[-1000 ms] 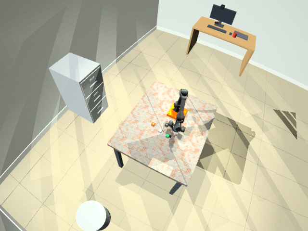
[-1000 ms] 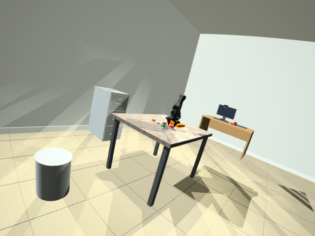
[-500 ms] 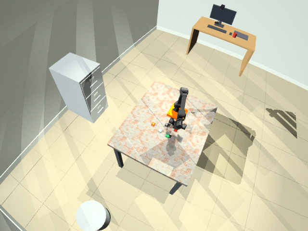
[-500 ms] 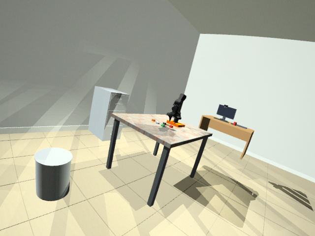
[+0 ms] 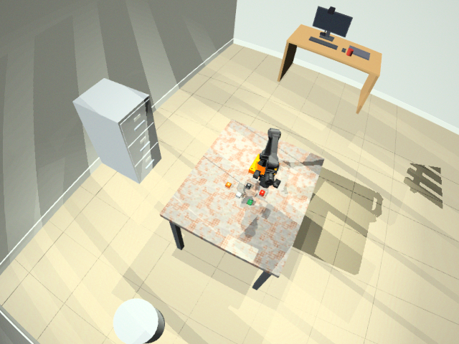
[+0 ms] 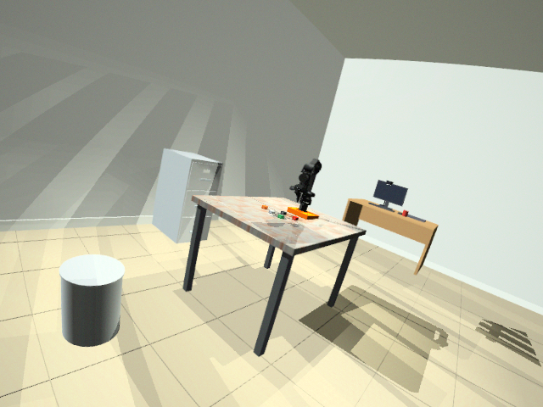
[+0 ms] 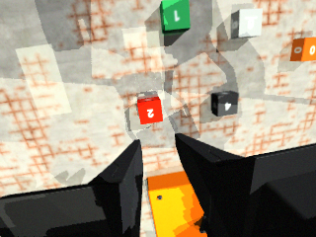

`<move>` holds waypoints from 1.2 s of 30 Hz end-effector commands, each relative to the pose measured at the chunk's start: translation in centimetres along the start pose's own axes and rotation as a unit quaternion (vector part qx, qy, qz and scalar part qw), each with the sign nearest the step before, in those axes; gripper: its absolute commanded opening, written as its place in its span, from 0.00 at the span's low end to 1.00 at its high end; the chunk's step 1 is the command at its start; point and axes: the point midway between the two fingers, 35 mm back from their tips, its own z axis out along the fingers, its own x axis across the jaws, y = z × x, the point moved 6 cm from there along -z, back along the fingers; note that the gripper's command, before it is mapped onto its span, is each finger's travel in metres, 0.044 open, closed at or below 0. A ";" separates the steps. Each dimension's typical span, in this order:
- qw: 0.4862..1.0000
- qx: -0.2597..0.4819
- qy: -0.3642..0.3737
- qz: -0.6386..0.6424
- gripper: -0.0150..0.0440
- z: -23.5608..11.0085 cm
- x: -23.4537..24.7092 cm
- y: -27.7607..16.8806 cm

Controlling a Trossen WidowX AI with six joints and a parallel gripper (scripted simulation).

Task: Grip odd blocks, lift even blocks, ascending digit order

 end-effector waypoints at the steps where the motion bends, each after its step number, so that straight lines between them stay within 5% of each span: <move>1: 1.000 0.000 0.001 -0.001 0.46 -0.1 -0.2 0.0; 10: 1.000 0.000 -0.005 -0.001 0.46 -0.2 -11.0 -1.1; 16: 1.000 0.001 -0.005 -0.001 0.46 -0.2 -11.8 -1.4; 23: 1.000 0.001 -0.005 -0.001 0.77 7.1 -11.9 -1.3; 27: 1.000 0.001 -0.005 -0.001 0.93 8.0 -11.9 -1.4; 36: 1.000 0.001 -0.005 -0.001 0.93 8.8 -11.9 -1.4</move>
